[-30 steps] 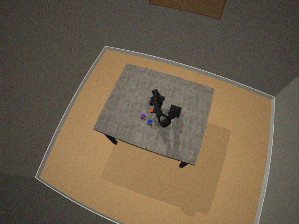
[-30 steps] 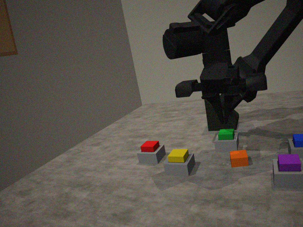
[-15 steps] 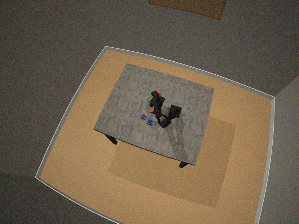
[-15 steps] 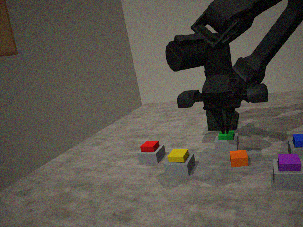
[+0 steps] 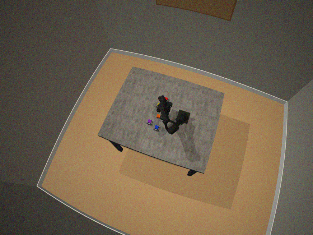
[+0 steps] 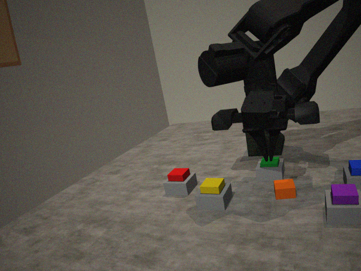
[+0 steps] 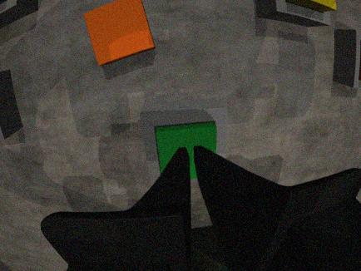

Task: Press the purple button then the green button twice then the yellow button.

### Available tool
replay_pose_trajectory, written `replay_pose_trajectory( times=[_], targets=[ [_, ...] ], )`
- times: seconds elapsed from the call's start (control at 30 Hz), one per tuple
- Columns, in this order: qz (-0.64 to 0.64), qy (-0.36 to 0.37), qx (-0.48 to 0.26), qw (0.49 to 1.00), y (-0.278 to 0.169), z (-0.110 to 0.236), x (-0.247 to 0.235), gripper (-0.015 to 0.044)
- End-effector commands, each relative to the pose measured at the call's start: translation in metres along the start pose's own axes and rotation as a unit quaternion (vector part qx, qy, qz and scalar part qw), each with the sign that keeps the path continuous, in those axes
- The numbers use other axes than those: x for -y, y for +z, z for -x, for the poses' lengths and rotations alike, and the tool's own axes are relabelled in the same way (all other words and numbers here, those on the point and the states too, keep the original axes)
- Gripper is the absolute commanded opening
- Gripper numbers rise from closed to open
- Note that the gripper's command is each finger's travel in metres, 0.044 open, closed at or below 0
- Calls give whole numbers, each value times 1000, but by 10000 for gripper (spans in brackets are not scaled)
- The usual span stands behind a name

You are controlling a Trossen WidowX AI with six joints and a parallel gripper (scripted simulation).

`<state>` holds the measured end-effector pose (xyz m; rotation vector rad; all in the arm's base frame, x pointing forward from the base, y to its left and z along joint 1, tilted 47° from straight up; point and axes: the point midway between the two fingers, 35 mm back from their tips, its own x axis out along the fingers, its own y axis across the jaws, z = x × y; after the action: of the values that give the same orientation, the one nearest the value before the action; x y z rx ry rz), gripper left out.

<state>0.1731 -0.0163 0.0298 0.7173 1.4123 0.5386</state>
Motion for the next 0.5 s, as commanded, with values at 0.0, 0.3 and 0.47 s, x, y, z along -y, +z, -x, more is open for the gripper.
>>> replay_pose_trajectory(
  times=[0.0, 0.3, 0.47],
  targets=[
    [-2, 2, -1, 1000, -1, -1, -1, 20],
    [-2, 2, -2, 1000, -1, 32, 0, 20],
    [-2, 1, -1, 1000, -1, 28, 0, 20]
  ],
)
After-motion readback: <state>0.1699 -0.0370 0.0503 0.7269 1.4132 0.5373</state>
